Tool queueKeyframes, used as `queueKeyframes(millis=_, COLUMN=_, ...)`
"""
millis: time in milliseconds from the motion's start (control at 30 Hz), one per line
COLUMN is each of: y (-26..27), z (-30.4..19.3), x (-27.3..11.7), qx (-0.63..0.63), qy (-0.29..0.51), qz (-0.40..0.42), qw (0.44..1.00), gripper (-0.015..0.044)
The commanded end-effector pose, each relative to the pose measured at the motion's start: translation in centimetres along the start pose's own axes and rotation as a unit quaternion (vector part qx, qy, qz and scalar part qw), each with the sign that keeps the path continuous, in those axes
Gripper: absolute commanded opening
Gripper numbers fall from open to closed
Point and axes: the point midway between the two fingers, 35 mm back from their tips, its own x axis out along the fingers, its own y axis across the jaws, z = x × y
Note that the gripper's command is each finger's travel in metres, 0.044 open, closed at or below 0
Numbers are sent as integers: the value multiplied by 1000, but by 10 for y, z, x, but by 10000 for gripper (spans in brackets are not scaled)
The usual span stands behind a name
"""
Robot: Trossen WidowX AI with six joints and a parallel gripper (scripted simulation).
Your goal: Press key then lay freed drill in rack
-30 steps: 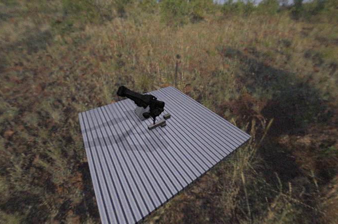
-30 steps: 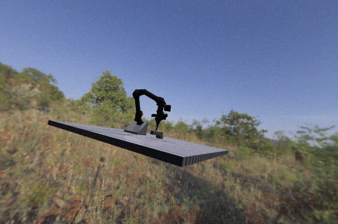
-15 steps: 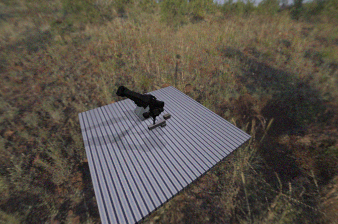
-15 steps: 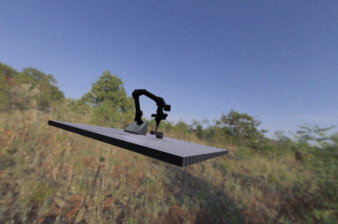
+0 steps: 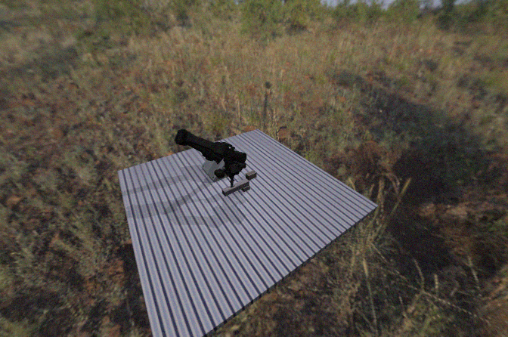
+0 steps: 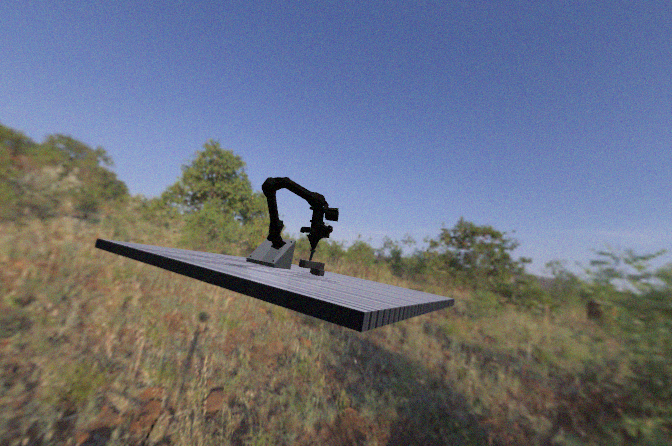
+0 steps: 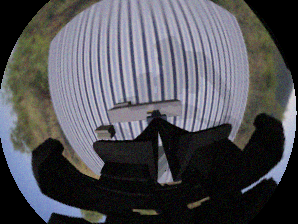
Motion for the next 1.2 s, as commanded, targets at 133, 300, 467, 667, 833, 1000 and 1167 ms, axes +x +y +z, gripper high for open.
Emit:
queueKeyframes(millis=133, y=-3, z=-7, x=17, qx=-2, qy=21, qz=-8, qw=1000, gripper=0)
queueKeyframes(millis=300, y=-3, z=-7, x=19, qx=-2, qy=21, qz=-8, qw=1000, gripper=0)
queueKeyframes(millis=467, y=-3, z=-8, x=23, qx=-2, qy=21, qz=-8, qw=1000, gripper=0)
queueKeyframes(millis=667, y=-2, z=-5, x=13, qx=-2, qy=20, qz=-7, qw=1000, gripper=79)
queueKeyframes(millis=833, y=1, z=2, x=-34, qx=-2, qy=21, qz=-6, qw=1000, gripper=210)
queueKeyframes(millis=1000, y=3, z=3, x=-42, qx=-12, qy=16, qz=-7, qw=1000, gripper=341)
queueKeyframes(millis=1167, y=51, z=11, x=-16, qx=-235, qy=18, qz=-2, qw=972, gripper=440)
